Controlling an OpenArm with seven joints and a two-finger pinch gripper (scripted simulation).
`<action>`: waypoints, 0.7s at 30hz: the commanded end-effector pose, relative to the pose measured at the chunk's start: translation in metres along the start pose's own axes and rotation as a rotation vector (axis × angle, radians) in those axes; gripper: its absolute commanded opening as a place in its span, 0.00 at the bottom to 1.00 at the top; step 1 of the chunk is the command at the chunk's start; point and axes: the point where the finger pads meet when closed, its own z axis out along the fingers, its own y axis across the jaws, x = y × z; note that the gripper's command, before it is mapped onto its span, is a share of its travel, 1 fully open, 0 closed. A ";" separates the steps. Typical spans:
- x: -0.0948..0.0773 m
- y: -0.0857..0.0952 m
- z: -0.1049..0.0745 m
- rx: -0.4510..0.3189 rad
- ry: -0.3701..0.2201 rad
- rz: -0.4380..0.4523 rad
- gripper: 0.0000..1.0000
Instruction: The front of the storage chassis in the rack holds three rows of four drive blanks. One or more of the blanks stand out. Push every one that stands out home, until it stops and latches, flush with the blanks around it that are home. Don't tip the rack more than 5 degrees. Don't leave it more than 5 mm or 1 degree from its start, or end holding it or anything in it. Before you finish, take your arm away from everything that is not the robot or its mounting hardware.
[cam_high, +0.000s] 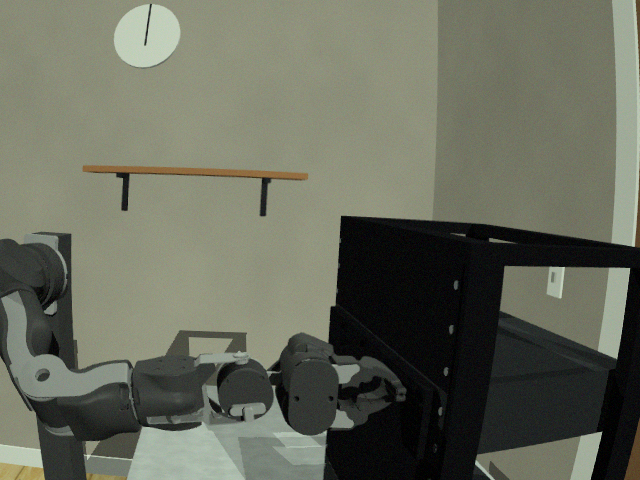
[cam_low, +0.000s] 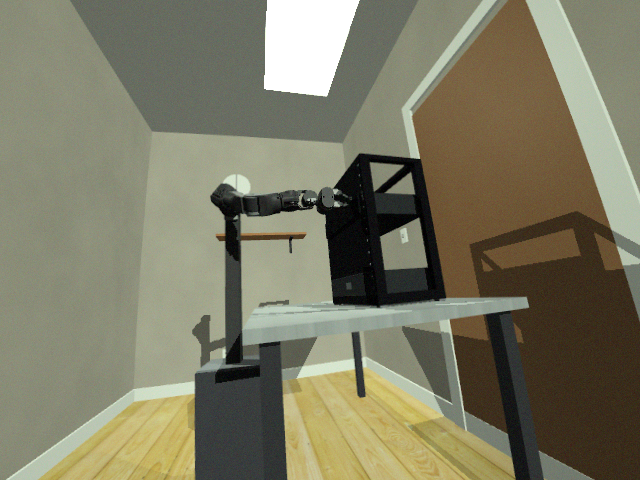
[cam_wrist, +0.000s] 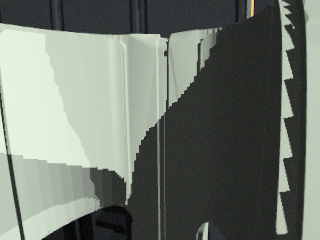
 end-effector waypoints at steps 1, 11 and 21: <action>0.002 0.003 0.001 -0.005 0.006 -0.004 0.00; 0.001 0.002 0.001 -0.004 0.005 -0.003 0.00; 0.002 0.002 0.004 -0.005 0.006 -0.004 0.00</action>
